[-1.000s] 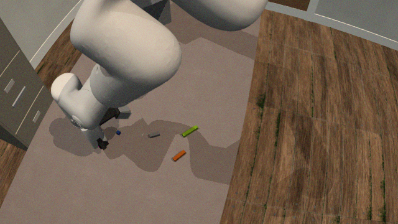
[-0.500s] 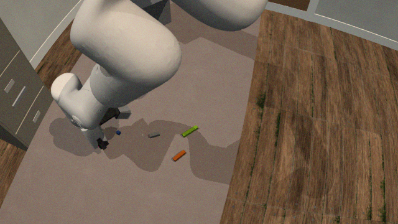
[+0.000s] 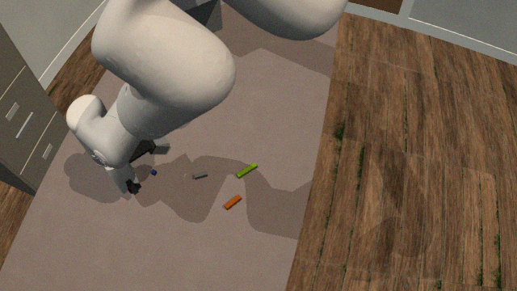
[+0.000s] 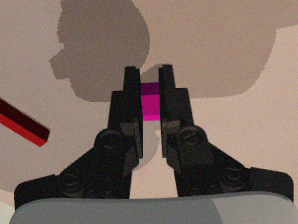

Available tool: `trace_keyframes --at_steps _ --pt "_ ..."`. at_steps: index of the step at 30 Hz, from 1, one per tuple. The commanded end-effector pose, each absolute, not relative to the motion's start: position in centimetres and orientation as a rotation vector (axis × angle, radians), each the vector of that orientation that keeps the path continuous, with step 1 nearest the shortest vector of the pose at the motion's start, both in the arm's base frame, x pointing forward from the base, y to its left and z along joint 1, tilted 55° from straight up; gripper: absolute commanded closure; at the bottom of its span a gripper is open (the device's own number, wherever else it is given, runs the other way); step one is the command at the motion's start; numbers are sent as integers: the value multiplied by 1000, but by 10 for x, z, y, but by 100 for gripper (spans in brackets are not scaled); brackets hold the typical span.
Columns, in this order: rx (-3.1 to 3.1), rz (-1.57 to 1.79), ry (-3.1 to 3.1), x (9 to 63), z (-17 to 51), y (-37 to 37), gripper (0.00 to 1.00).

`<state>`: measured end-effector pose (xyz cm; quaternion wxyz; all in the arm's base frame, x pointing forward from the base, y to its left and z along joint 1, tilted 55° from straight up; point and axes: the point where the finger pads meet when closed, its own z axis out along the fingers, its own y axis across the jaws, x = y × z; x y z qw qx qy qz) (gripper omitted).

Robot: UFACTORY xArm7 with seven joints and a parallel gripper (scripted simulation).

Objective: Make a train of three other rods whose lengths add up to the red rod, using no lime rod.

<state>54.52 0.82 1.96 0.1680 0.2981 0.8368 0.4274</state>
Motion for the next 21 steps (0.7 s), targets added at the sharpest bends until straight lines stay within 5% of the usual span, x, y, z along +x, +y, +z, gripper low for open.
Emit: trace_keyframes --at_steps 1,21 --pt "850 1212 2378 546 20 6 96" --pt "850 1212 2378 498 72 -49 96"
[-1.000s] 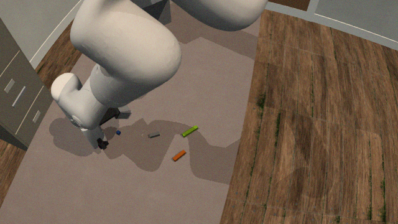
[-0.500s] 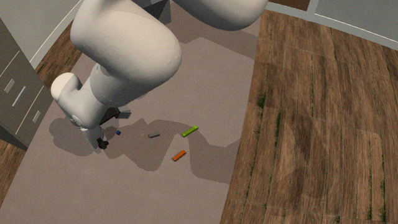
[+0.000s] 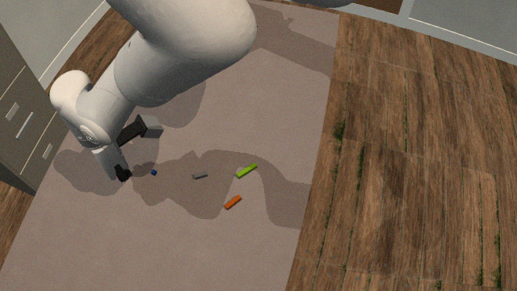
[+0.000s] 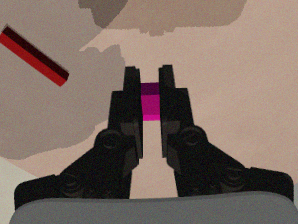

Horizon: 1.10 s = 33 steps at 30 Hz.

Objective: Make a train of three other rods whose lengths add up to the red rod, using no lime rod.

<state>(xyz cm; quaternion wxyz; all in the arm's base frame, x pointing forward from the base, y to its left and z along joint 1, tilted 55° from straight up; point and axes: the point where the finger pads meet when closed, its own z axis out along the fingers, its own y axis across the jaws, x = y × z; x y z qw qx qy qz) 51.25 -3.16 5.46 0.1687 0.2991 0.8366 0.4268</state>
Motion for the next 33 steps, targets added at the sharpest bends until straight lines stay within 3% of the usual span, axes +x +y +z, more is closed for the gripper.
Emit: trace_keyframes --at_steps 1,17,33 --pt "850 1212 2378 495 74 -51 96" --pt "874 1219 2375 491 78 -54 96" --pt "1528 1390 2224 471 87 -27 96"
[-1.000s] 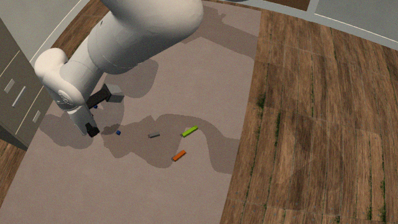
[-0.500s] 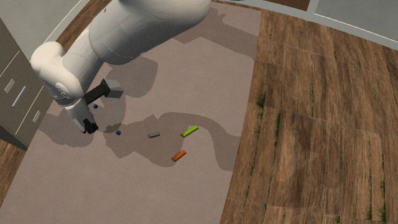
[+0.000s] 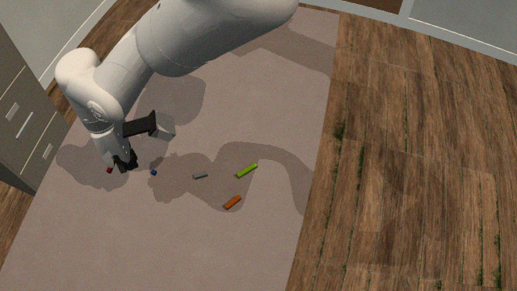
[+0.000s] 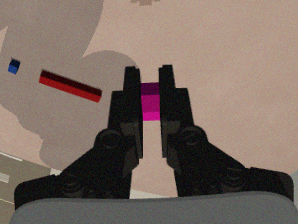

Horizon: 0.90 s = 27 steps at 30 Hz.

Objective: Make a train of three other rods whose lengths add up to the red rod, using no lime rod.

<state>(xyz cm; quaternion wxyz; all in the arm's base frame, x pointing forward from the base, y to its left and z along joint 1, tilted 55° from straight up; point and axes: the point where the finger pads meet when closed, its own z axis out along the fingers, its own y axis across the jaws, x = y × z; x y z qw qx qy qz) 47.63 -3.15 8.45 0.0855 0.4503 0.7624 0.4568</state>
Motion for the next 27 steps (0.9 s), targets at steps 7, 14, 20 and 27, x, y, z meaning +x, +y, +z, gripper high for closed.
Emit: trace_keyframes --at_steps 7,14,20,27 --pt "1770 1436 2130 463 90 -18 96" --pt "2061 1476 1985 453 92 -8 96" --pt "2297 1497 1839 445 93 0 96" --pt "2338 1499 1810 443 93 2 96"
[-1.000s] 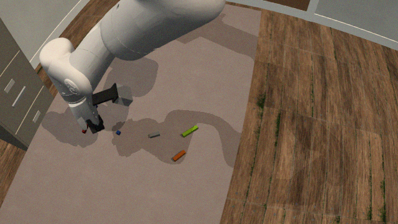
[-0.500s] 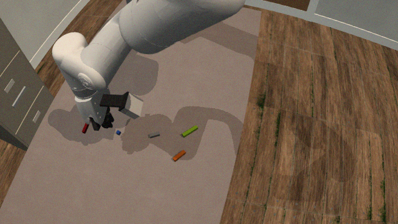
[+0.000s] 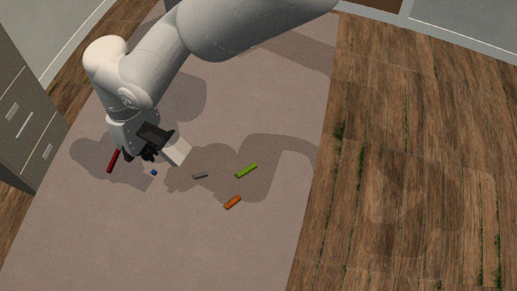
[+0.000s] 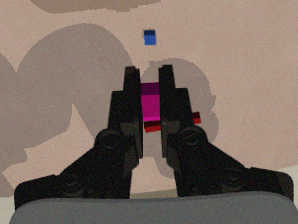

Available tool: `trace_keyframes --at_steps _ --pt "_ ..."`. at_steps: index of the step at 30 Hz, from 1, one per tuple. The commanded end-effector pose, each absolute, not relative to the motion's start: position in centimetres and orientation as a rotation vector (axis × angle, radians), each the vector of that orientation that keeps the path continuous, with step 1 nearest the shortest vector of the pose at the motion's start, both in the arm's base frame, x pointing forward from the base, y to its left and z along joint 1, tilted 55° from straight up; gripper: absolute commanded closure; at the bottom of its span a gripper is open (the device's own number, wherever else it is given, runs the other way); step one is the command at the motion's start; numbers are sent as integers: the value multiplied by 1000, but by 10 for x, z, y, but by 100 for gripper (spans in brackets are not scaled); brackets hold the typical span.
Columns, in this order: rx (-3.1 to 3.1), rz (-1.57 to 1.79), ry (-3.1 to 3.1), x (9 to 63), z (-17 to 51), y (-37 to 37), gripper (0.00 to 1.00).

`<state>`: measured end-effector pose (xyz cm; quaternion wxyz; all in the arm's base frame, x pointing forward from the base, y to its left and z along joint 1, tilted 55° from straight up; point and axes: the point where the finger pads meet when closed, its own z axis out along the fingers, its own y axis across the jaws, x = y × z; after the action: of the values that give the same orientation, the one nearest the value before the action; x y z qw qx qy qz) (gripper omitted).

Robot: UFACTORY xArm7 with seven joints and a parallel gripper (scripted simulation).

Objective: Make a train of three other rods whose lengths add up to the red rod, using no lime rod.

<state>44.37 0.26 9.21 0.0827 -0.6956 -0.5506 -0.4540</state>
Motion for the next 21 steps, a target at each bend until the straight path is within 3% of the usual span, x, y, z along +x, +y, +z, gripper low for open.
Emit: trace_keyframes --at_steps 1,21 --pt "-2093 -1342 -1621 443 93 2 96" --pt "-2093 -1342 -1621 452 84 11 96"
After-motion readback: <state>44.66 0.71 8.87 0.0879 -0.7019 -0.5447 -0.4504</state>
